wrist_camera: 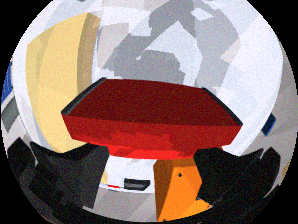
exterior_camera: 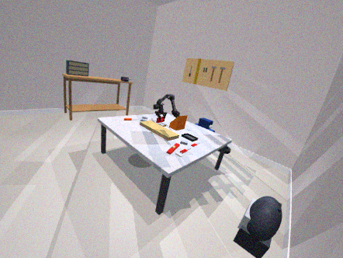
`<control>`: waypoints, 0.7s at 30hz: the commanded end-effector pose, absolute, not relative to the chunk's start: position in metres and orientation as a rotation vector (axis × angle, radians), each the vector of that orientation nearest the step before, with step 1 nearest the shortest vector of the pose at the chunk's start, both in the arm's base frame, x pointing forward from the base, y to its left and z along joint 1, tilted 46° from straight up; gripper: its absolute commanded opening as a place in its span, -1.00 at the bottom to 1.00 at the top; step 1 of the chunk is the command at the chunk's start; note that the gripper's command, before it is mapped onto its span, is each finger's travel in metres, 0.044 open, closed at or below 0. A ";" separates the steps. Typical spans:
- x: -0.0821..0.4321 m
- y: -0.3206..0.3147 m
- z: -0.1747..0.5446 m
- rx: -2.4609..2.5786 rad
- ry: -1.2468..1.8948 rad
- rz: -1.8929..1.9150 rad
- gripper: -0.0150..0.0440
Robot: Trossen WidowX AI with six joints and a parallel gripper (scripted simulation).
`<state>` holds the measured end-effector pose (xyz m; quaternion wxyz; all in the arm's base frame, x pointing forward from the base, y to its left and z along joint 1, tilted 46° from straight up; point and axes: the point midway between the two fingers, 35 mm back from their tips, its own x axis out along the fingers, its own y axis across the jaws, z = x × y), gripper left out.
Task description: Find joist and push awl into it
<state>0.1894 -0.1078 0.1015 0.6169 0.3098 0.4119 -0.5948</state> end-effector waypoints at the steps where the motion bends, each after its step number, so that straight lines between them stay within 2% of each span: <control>1: 0.191 -0.108 0.103 0.730 0.971 -1.355 -0.49; 21: 0.191 -0.111 0.105 0.816 1.063 -1.320 -0.49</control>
